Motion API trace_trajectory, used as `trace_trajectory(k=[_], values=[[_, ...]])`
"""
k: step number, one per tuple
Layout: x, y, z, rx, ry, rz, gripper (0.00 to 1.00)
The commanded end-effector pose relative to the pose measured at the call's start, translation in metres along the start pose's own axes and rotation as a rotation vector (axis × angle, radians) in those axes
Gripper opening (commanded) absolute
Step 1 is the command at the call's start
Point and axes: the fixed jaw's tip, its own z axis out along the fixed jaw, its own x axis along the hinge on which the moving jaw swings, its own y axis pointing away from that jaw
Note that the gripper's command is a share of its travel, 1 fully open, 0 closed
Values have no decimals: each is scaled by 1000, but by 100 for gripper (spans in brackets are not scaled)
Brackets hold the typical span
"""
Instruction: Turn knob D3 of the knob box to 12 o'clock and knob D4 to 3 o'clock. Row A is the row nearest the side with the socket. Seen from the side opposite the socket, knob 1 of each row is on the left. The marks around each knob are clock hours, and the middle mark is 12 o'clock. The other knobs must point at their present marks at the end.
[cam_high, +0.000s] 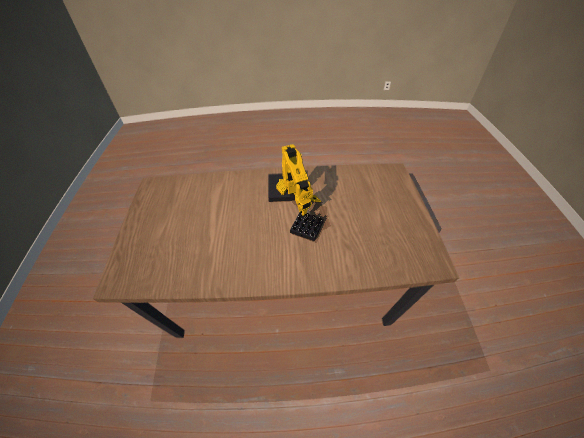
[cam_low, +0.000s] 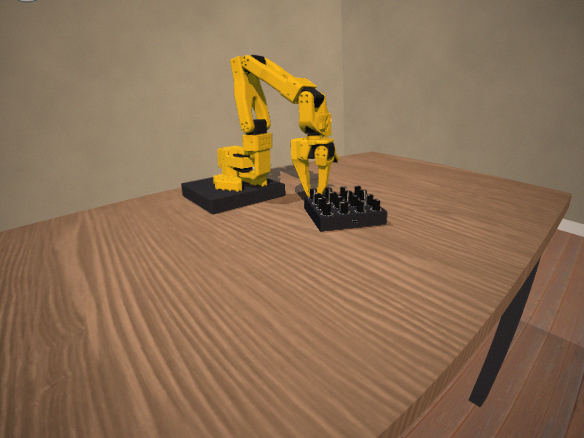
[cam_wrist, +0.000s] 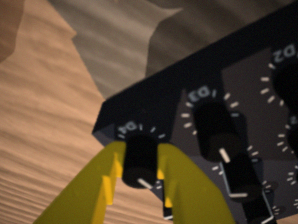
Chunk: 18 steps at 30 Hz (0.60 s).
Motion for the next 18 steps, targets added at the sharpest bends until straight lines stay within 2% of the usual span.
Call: trace_trajectory(k=[1, 18], values=[[0, 2, 1, -14, -5, 84, 1], [-2, 1, 1, -15, -3, 346, 1]])
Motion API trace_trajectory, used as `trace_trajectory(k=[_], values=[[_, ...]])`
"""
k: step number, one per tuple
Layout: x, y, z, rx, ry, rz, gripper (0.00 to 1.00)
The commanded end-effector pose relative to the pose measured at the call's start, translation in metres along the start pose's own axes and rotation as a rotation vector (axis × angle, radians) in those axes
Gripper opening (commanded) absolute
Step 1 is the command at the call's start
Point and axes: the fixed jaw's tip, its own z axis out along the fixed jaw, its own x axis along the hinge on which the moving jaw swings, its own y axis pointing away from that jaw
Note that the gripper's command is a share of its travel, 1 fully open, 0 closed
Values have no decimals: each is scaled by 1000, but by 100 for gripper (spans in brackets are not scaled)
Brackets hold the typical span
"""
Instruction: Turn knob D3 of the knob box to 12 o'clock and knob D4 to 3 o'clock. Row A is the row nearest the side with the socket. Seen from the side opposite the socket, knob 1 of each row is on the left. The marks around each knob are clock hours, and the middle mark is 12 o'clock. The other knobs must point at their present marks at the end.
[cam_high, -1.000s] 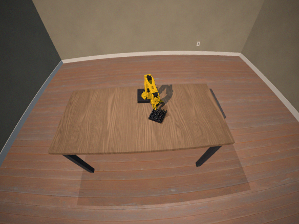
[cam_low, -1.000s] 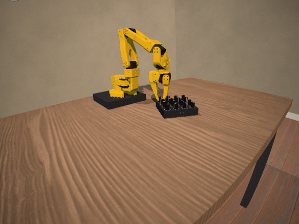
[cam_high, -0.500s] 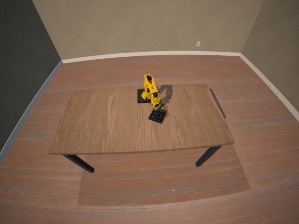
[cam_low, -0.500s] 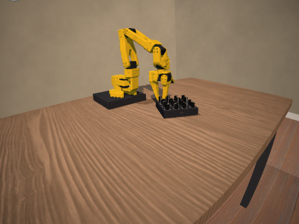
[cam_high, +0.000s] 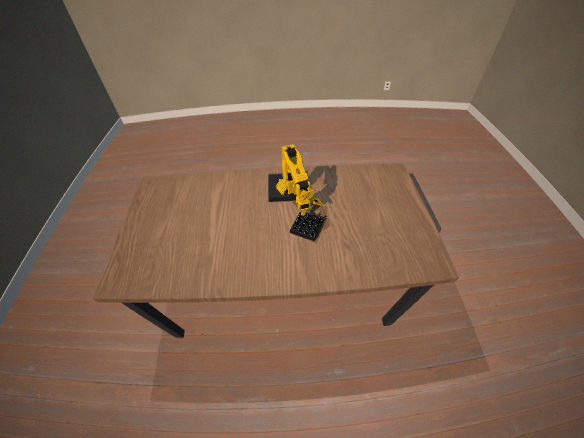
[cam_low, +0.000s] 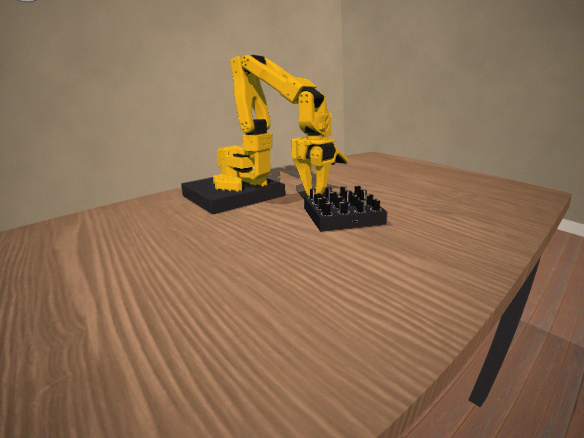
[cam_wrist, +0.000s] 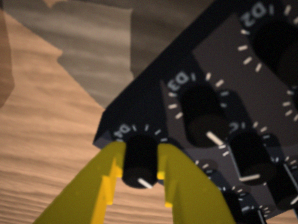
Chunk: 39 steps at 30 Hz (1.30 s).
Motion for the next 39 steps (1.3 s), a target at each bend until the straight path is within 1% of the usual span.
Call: trace_trajectory(k=[1, 5, 20, 22, 37, 39], values=[[1, 1, 1, -15, 0, 84, 1], [0, 1, 1, -15, 0, 119, 1], [-1, 1, 1, -15, 2, 381, 1], [-1, 1, 1, -15, 2, 381, 1], [-2, 0, 1, -15, 4, 643, 1], [-2, 0, 1, -15, 4, 643, 1]])
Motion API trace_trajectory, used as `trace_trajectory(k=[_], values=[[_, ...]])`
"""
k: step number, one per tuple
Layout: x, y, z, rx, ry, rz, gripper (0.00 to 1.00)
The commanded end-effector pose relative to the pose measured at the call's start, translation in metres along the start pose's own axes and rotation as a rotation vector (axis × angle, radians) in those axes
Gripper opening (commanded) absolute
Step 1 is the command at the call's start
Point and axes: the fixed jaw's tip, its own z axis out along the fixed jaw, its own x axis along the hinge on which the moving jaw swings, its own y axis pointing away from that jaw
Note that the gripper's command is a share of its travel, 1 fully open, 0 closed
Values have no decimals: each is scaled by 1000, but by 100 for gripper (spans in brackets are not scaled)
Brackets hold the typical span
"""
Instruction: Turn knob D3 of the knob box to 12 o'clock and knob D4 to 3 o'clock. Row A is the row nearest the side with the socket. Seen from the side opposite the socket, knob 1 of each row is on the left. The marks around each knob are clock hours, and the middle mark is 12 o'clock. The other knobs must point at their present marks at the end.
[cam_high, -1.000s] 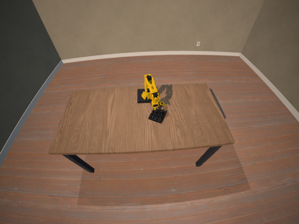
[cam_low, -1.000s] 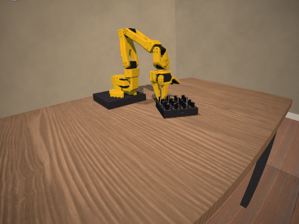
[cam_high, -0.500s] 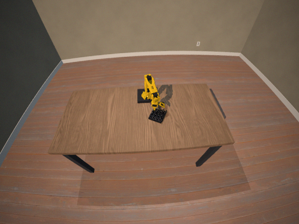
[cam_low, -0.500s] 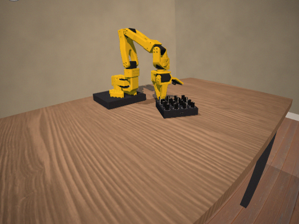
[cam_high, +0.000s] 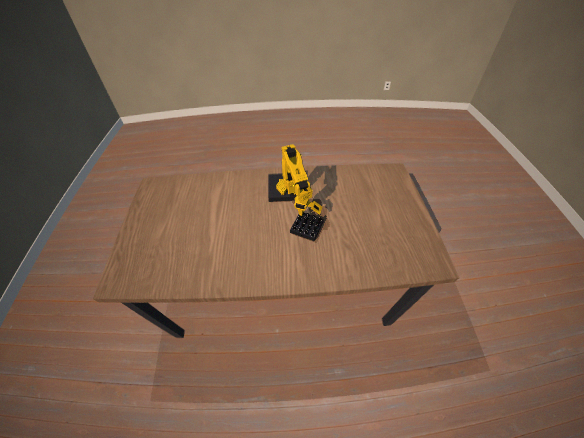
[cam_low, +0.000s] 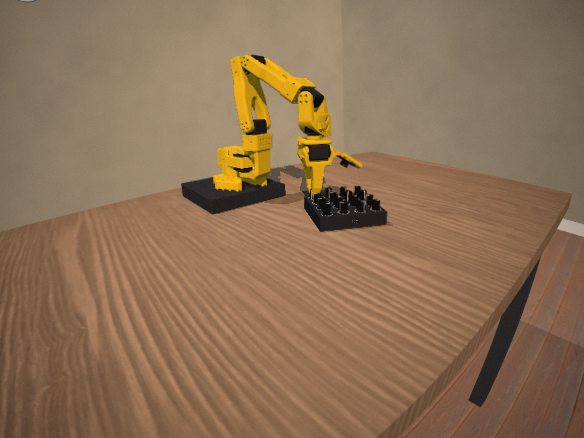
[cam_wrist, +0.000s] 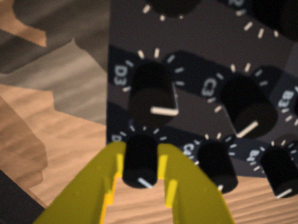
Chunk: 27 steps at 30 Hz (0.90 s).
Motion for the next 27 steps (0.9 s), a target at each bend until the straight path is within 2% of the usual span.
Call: trace_trajectory(k=[1, 27], values=[[1, 1, 1, -12, 8, 56, 1], [-1, 0, 1, -10, 10, 475, 1]])
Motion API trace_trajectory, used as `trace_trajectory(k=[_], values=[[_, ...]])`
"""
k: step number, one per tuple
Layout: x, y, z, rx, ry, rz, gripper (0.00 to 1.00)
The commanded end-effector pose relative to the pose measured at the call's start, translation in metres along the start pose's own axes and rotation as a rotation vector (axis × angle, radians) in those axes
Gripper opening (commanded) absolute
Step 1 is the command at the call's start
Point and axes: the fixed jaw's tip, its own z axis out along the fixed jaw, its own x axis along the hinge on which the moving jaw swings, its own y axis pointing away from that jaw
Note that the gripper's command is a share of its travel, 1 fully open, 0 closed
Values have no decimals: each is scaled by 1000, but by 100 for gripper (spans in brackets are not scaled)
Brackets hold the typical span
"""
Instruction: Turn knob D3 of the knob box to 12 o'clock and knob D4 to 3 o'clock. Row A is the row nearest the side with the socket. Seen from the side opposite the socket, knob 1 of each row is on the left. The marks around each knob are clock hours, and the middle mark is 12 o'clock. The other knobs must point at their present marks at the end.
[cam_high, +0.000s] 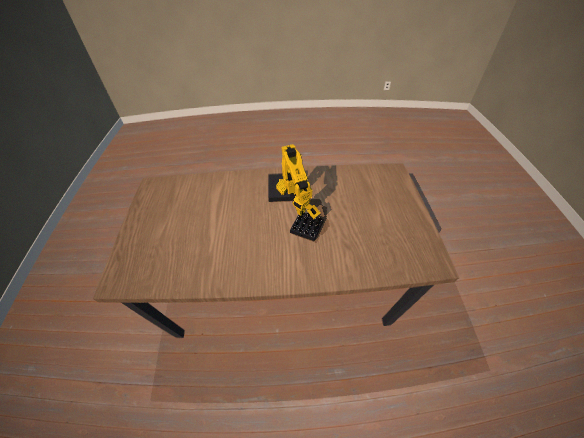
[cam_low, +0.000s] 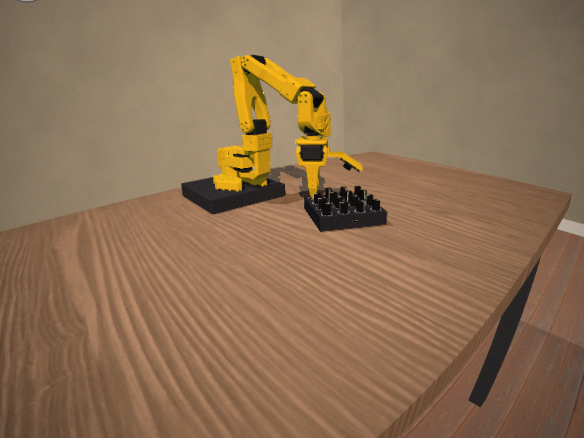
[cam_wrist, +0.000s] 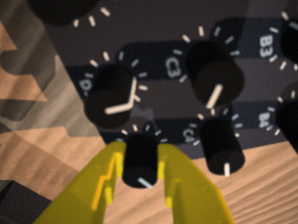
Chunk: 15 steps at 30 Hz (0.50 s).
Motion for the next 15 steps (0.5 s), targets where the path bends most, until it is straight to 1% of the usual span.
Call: trace_trajectory(k=[1, 5, 7, 15], values=[[2, 0, 1, -7, 9, 83, 1], [1, 0, 1, -7, 9, 153, 1], [1, 0, 1, -7, 9, 153, 1], [0, 0, 1, -6, 10, 292, 1]])
